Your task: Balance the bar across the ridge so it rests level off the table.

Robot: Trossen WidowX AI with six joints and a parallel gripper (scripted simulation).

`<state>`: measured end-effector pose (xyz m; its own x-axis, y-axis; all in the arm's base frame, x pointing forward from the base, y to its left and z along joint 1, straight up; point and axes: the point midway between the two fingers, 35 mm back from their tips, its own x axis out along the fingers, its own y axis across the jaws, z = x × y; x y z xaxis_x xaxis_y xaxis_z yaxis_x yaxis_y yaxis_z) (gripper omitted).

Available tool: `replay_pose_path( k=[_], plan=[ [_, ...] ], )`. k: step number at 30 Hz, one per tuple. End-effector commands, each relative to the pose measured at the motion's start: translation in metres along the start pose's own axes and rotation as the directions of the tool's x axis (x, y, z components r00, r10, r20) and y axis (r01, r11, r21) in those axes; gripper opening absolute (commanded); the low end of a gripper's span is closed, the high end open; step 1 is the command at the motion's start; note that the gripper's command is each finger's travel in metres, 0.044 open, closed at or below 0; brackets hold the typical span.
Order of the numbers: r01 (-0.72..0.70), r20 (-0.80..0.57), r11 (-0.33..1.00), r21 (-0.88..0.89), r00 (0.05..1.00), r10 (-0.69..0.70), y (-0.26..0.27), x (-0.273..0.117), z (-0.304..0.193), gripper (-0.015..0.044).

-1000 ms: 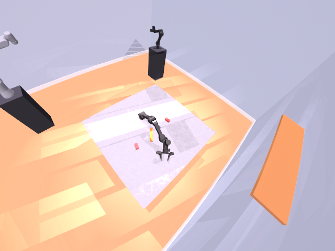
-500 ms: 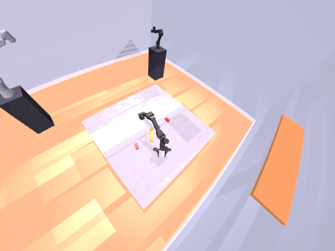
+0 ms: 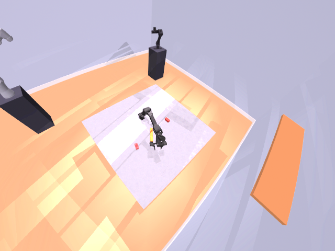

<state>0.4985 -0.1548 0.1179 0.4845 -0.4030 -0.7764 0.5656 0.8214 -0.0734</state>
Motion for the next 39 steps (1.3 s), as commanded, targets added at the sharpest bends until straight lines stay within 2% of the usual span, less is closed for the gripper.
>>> replay_pose_path(
  k=[1, 10, 21, 28, 39],
  plan=[
    [-0.015, -0.109, 1.000, 0.010, 0.994, 0.016, -0.009, -0.013, -0.026, 0.0315],
    [-0.032, -0.347, 0.998, 0.050, 0.937, 0.048, -0.029, -0.056, -0.082, 0.0315],
    [-0.013, -0.595, 0.992, 0.122, 0.799, 0.084, -0.051, -0.118, -0.148, 0.0315],
    [-0.013, -0.599, 0.992, 0.123, 0.796, 0.085, -0.051, -0.118, -0.150, 0.0315],
    [-0.013, -0.599, 0.992, 0.123, 0.796, 0.085, -0.048, -0.084, -0.176, 0.0315]
  ],
)
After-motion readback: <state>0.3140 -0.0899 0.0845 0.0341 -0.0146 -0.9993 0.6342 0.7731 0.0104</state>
